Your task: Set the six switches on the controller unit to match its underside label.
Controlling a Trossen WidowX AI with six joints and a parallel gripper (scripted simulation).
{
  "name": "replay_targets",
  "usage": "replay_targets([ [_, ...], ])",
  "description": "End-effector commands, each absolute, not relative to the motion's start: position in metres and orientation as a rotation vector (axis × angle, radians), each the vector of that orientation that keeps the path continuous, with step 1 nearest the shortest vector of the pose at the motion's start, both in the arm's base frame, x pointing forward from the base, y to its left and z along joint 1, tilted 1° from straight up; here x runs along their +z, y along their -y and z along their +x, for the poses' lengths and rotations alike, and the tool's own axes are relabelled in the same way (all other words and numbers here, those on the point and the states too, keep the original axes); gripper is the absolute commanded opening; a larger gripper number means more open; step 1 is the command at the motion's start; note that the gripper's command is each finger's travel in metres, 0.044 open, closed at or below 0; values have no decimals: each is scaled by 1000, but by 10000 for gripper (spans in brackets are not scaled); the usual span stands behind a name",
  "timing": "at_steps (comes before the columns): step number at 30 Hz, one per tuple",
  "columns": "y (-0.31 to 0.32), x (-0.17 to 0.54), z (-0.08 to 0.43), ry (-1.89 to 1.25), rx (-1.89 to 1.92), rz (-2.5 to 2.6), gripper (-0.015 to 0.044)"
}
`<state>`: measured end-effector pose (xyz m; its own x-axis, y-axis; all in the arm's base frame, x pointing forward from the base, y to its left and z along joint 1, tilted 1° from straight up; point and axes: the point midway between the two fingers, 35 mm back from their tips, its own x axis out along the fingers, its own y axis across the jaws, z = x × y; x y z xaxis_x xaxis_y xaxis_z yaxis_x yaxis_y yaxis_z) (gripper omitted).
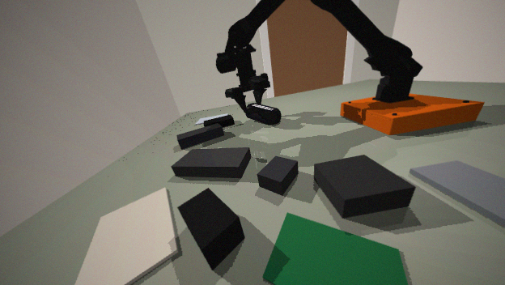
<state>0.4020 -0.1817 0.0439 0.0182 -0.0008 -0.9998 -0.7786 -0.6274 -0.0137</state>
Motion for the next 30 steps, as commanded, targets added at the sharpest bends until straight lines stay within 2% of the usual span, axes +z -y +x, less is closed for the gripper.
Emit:
replay_targets([
  [1, 181, 52, 402, -802, 1659, -1710, 336],
  [30, 171, 73, 394, -801, 1659, -1709, 336],
])
